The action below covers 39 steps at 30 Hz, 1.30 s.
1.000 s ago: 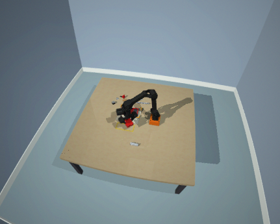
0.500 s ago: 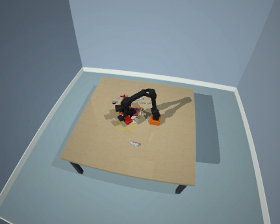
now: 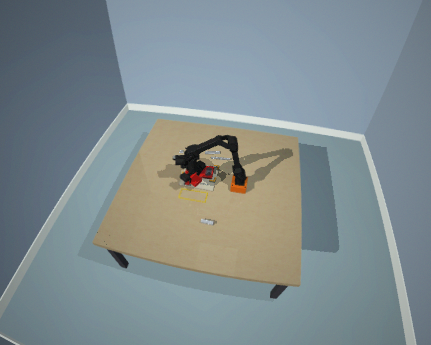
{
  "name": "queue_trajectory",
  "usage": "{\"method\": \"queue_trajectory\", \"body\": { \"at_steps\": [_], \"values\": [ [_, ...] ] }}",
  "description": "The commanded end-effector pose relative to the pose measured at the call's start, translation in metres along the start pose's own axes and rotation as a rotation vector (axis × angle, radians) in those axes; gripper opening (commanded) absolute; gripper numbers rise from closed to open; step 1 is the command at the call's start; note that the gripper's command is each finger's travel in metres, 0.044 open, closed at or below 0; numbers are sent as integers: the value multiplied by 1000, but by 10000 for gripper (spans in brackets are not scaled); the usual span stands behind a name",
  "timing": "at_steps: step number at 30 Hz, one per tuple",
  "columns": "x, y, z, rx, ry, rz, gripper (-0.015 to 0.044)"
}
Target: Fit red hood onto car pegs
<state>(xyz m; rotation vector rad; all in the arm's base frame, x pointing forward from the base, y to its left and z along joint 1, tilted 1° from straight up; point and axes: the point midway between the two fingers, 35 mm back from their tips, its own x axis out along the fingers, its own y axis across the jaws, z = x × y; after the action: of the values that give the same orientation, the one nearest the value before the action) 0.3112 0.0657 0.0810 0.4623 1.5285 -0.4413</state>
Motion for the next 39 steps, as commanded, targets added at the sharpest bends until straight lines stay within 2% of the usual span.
{"method": "queue_trajectory", "body": {
  "at_steps": [1,39],
  "values": [
    [-2,-7,12,-33,-6,2,0],
    [-5,-90,95,-462,-12,-10,0]
  ]
}}
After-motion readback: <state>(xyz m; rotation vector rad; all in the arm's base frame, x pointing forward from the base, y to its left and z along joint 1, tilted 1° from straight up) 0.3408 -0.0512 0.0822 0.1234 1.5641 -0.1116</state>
